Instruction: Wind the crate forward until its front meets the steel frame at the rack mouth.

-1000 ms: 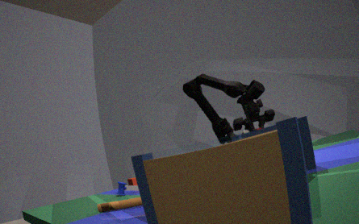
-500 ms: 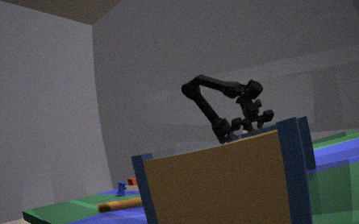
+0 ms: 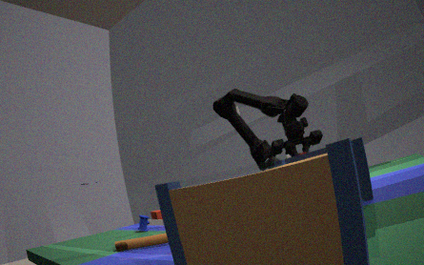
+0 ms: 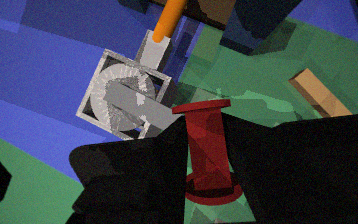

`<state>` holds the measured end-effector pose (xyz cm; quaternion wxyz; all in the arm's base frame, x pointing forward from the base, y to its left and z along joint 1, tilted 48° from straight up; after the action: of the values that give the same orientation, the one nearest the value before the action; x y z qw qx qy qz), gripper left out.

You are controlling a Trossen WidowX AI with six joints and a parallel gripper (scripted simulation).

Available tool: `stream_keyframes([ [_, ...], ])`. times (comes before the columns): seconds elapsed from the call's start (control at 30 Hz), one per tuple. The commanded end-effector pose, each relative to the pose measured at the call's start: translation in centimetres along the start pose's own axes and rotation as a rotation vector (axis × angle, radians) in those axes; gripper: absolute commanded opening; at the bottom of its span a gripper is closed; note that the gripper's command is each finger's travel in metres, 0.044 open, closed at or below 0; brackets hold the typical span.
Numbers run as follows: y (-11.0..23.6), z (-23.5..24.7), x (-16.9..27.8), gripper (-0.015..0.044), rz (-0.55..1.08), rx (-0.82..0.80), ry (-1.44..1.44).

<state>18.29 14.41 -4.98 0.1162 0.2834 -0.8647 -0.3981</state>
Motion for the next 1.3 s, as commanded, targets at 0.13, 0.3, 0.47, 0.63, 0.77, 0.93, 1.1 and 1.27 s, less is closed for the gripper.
stream_keyframes([
  [0.13,-0.8,-0.9,-1.7,0.0,-0.014,0.018,-0.035],
  [0.3,-1.0,-1.0,-2.2,0.0,-0.014,0.018,-0.035],
  [0.47,-1.3,-1.1,-2.7,0.0,-0.014,0.019,-0.035],
  [0.63,-1.0,-1.0,-2.1,0.0026,-0.006,0.014,-0.018],
  [0.77,-1.0,-1.0,-2.1,0.0131,-0.006,0.014,-0.018],
  [0.93,-1.0,-1.0,-2.1,0.0263,-0.006,0.014,-0.018],
  [1.1,-1.0,-1.0,-2.1,0.0394,-0.006,0.014,-0.018],
  [1.27,-1.0,-1.0,-2.1,0.044,-0.006,0.014,-0.018],
])
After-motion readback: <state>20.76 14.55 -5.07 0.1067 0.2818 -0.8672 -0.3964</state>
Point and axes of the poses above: the point midway between the two fingers, 35 mm back from their tips, its own y axis back along the fingers, its own z axis across the jaws, x = y × z, the point moved 3 cm from there along y, back along the fingers, and after that the axes turned 3 degrees about -y, right-handed, at the moved point
